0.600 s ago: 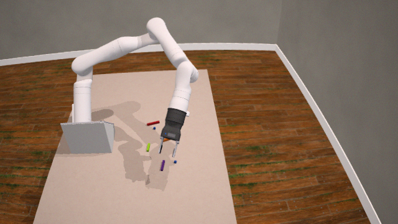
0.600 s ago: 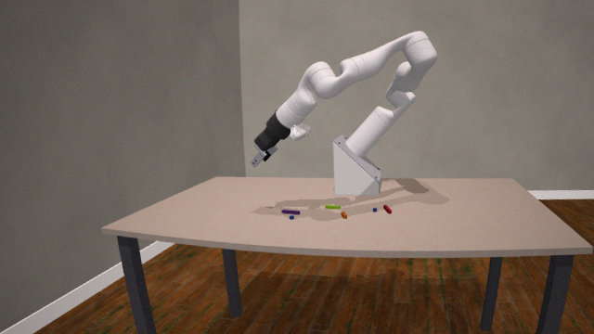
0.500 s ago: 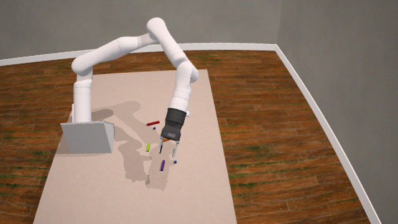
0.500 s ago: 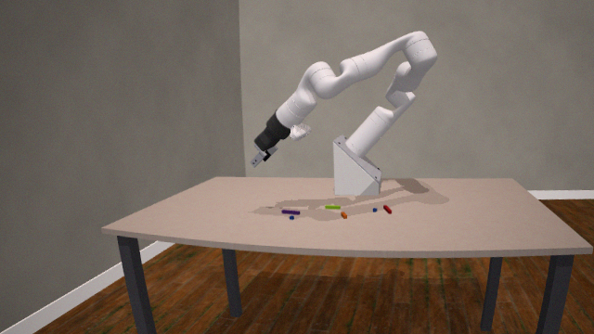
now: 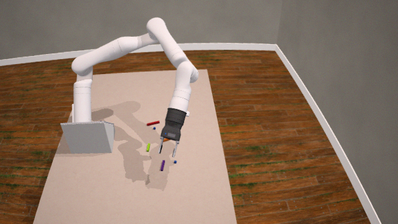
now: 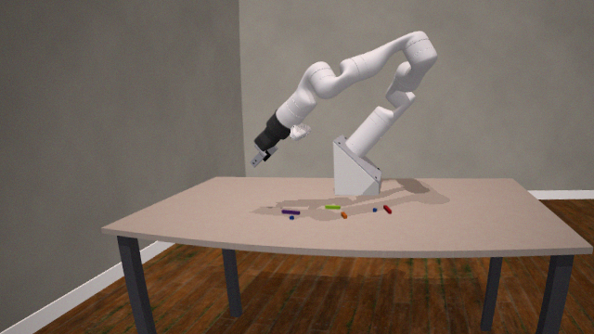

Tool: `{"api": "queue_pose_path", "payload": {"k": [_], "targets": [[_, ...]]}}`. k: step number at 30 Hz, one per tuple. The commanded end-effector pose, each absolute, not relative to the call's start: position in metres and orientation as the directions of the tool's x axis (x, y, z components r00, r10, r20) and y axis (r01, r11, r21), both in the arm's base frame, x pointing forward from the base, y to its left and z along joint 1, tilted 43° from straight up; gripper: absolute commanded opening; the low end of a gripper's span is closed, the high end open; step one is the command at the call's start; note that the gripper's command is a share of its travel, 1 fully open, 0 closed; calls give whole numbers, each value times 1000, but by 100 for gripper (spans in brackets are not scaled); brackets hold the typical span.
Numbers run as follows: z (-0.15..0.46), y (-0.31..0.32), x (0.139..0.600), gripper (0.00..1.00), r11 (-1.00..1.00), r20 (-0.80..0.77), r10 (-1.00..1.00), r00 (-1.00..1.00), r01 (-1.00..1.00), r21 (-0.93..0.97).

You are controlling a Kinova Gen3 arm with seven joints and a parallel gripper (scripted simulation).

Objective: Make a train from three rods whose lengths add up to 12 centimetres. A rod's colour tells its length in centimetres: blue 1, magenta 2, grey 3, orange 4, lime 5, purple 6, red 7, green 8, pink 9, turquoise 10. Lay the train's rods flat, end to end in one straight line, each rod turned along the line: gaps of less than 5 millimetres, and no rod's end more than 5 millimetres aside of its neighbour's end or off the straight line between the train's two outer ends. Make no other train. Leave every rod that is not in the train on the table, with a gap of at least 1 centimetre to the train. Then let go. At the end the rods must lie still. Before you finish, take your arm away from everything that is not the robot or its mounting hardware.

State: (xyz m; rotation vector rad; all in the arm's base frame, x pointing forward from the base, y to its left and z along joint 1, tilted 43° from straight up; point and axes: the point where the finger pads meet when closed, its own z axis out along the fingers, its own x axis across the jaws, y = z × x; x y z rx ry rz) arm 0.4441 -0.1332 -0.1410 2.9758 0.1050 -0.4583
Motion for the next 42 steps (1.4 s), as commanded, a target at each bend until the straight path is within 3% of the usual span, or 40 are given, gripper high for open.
{"api": "queue_pose_path", "payload": {"k": [1, 16, 25, 42], "targets": [[-140, -134, 444, 100, -990, -303, 46, 952, 85, 116], [-137, -103, 358, 100, -936, -400, -210, 892, -301, -181], [-99, -62, 332, 100, -696, -478, -381, 791, -586, -414], [-82, -53, 333, 100, -600, -498, -421, 758, -645, -473]]}}
